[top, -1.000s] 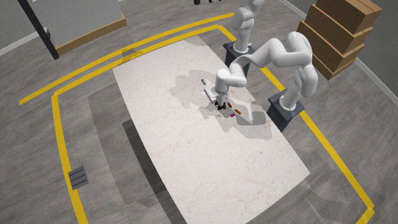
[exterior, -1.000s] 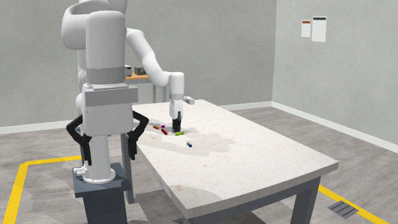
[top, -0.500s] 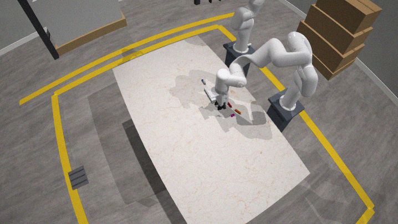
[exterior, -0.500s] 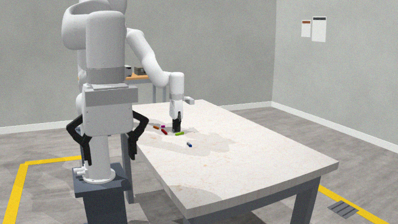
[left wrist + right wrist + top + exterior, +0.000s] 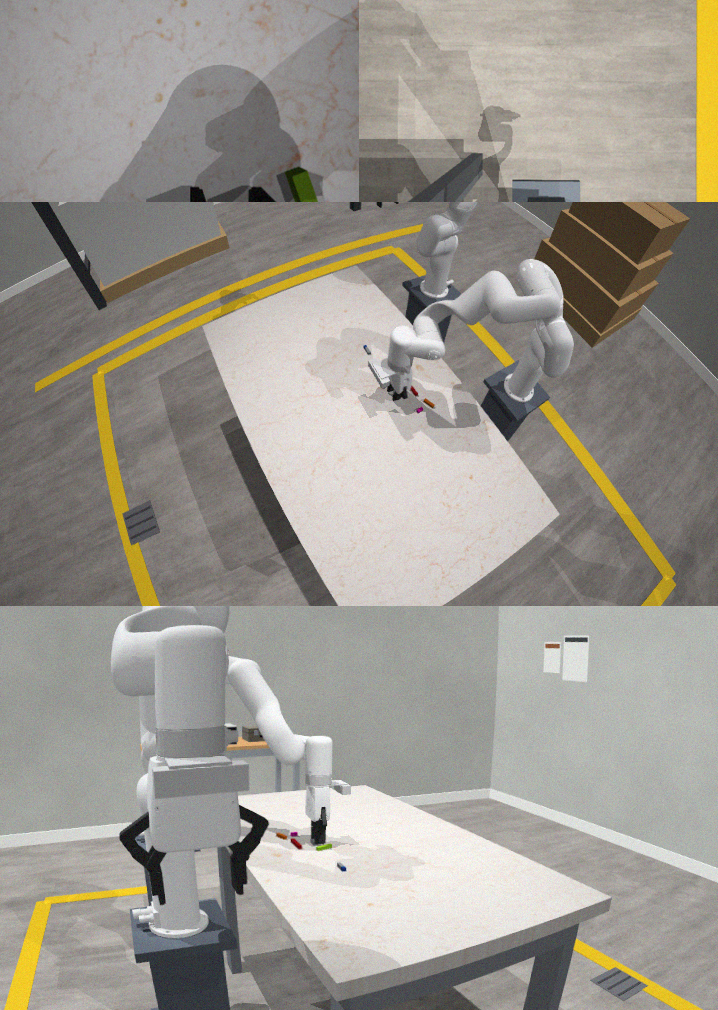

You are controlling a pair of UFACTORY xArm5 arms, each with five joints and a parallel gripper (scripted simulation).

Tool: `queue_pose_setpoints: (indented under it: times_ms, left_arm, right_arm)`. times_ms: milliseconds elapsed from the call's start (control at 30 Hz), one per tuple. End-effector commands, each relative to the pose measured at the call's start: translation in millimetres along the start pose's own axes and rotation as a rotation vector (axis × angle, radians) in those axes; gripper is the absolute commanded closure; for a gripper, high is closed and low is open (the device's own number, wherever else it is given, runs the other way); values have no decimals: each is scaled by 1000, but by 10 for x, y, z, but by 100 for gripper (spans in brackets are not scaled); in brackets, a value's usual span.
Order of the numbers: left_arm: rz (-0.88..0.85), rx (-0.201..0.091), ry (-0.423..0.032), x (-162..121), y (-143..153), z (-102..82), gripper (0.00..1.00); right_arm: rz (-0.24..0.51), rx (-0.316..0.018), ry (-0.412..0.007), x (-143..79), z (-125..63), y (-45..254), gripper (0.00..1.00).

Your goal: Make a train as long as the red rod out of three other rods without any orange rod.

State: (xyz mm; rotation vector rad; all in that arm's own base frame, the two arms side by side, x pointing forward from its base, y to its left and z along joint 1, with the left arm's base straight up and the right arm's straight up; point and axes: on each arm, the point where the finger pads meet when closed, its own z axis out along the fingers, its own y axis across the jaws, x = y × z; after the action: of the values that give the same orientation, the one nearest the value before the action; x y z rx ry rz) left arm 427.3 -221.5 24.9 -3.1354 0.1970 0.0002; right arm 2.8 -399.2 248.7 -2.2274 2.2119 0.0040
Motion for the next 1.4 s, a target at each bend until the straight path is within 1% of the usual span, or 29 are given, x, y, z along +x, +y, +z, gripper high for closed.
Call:
queue_pose_setpoints:
  times_ms: [0,33,67,133,167,233,267,333,367,433,467,933,1133,1233,1367]
  left_arm:
    - [0,-1,4,13,5,-14,72]
    - [0,-1,4,13,5,-14,72]
    - [0,-1,4,13,5,-14,68]
    - [0,-1,4,13,5,-14,68]
    - [0,-1,4,13,5,-14,64]
    - [0,-1,4,13,5,-14,64]
    - [0,-1,4,13,5,-14,60]
    - [0,-1,4,13,5,-14,60]
    - [0,-1,4,13,5,-14,56]
    - [0,-1,4,13,5,-14,56]
    - [0,-1,4,13,5,-14,52]
    - [0,-1,4,13,5,-32,52]
    - [0,-1,4,13,5,-129,52]
    - [0,-1,4,13,5,-258,52]
    - [0,-1,4,13,5,-474,52]
  right_arm:
    - [0,0,4,8,-13,0,0]
    - [0,0,4,8,-13,0,0]
    - [0,0,4,8,-13,0,0]
    - [0,0,4,8,-13,0,0]
    - [0,0,4,8,-13,0,0]
    - [0,0,4,8,-13,0,0]
    - [0,0,4,8,-13,0,0]
    - [0,0,4,8,-13,0,0]
    - [0,0,4,8,-13,0,0]
    - [0,0,4,8,-13,0,0]
    - [0,0,4,8,-13,0,0]
    - [0,0,4,8,-13,0,0]
    - [0,0,4,8,-13,0,0]
    - [0,0,4,8,-13,0,0]
    - [0,0,4,8,-13,0,0]
